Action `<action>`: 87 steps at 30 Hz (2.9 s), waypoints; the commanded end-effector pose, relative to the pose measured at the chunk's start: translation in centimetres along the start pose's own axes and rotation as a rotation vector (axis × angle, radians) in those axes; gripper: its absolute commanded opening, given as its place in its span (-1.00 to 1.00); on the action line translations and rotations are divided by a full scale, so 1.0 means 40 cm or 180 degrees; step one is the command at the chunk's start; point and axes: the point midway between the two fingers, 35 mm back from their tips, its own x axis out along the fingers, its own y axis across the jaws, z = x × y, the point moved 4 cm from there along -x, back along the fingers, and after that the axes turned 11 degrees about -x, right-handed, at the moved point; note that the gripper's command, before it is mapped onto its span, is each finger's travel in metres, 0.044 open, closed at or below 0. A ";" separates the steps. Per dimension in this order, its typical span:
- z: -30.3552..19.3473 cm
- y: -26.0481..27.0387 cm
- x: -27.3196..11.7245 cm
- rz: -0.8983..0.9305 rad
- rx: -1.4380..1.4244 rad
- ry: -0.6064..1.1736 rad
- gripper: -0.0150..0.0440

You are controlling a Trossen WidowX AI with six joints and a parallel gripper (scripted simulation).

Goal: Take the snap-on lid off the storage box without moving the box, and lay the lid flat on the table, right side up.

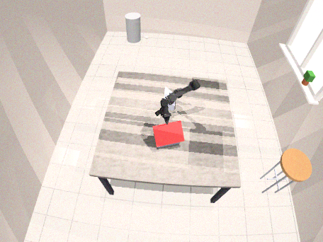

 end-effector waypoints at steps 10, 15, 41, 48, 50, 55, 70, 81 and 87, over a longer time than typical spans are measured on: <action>0.005 0.058 -0.021 0.0027 -0.0069 -0.0001 -0.49; 0.007 0.070 -0.032 0.0026 -0.0069 -0.0001 -0.49; 0.016 0.121 -0.077 0.0024 -0.0070 -0.0003 -0.49; -0.019 0.111 -0.072 0.0024 -0.0067 -0.0002 -0.49; -0.029 0.112 -0.072 0.0024 -0.0066 -0.0002 -0.49; -0.053 0.114 -0.074 0.0024 -0.0064 -0.0001 -0.49; -0.127 0.122 -0.080 0.0023 -0.0059 0.0000 -0.49; -0.181 0.127 -0.084 0.0022 -0.0055 0.0001 -0.49; -0.211 0.130 -0.087 0.0022 -0.0053 0.0002 -0.49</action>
